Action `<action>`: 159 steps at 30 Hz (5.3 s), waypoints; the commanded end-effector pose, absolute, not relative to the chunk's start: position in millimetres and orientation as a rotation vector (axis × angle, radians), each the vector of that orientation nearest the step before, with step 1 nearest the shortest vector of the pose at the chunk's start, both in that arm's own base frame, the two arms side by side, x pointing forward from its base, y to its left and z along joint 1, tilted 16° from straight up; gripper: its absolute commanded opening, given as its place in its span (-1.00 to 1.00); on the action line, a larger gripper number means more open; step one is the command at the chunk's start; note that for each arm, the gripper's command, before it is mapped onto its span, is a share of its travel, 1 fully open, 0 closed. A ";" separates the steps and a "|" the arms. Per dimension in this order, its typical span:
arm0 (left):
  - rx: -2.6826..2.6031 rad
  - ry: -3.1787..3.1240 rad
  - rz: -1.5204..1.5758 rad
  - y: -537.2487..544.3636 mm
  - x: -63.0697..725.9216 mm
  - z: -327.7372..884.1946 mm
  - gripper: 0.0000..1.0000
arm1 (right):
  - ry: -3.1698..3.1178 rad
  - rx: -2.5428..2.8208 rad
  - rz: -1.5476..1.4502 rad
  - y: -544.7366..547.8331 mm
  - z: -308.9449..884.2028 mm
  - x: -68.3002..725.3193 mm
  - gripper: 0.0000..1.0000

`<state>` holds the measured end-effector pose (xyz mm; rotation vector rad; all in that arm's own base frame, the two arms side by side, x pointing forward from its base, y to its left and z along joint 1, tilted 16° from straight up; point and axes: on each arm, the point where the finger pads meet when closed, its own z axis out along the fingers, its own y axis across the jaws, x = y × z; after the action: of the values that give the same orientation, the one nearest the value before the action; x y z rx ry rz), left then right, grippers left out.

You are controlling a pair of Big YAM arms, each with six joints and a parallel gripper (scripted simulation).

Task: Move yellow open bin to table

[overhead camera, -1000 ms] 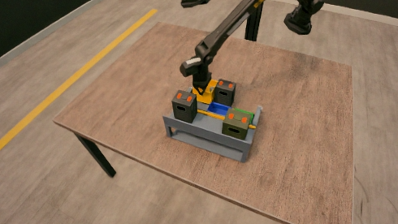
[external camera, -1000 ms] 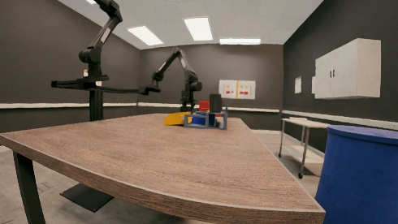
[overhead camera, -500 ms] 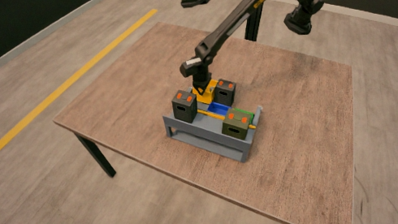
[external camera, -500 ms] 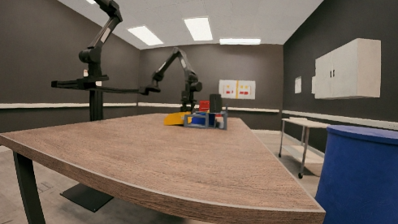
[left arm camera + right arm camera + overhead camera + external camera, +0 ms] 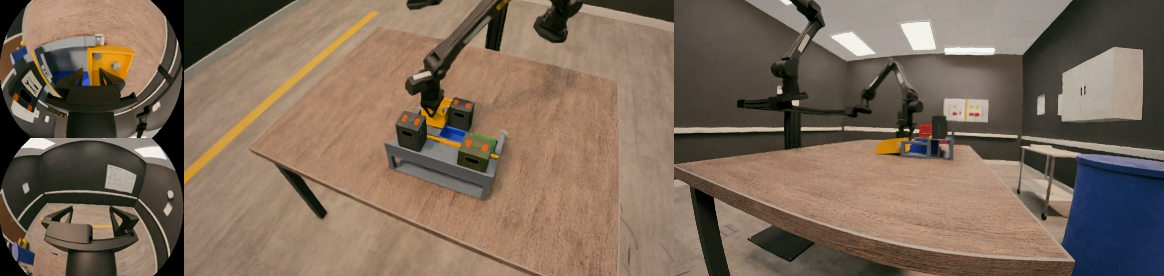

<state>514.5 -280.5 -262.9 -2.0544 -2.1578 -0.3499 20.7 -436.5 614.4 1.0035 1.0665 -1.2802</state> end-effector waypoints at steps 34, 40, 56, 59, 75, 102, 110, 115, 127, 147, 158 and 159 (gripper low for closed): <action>-2.066 -2.194 -0.367 -284.5 537.5 -262.0 -0.74 | 1.024 0.983 -1.291 -427.1 626.4 17.1 1.00; -2.065 -2.194 -0.367 -284.5 537.6 -262.0 -0.74 | 1.024 0.983 -1.291 -427.1 626.4 17.1 1.00; -2.065 -2.194 -0.367 -284.7 537.9 -261.8 -0.75 | 1.024 0.983 -1.291 -427.1 626.4 17.1 1.00; -2.067 -2.197 -0.368 -285.5 539.1 -259.6 -0.76 | 1.024 0.983 -1.291 -427.1 626.4 17.1 1.00; -2.060 -2.186 -0.363 -281.4 532.7 -261.2 -0.76 | 1.024 0.983 -1.291 -427.1 626.4 17.1 1.00; -2.045 -2.163 -0.351 -272.7 518.9 -265.1 -0.77 | 1.024 0.983 -1.291 -427.1 626.4 17.1 1.00; -2.046 -2.165 -0.352 -273.3 519.9 -263.7 -0.78 | 1.024 0.983 -1.291 -427.1 626.4 17.1 1.00; -2.045 -2.163 -0.351 -272.7 518.8 -263.7 -0.79 | 1.024 0.983 -1.291 -427.1 626.4 17.1 1.00; -2.048 -2.169 -0.354 -274.6 521.9 -261.2 -0.80 | 1.024 0.983 -1.291 -427.1 626.4 17.1 1.00; -2.051 -2.170 -0.354 -276.1 522.2 -258.8 -0.83 | 1.024 0.983 -1.291 -427.1 626.4 17.1 1.00; -2.054 -2.170 -0.354 -277.2 522.2 -257.6 -0.84 | 1.024 0.983 -1.291 -427.1 626.4 17.1 1.00; -2.054 -2.170 -0.354 -277.3 522.2 -257.5 -0.85 | 1.024 0.983 -1.291 -427.1 626.4 17.1 1.00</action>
<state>514.9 -280.2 -263.5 -2.0540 -2.1576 -0.3508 20.7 -436.5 614.4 1.0035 1.0665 -1.2802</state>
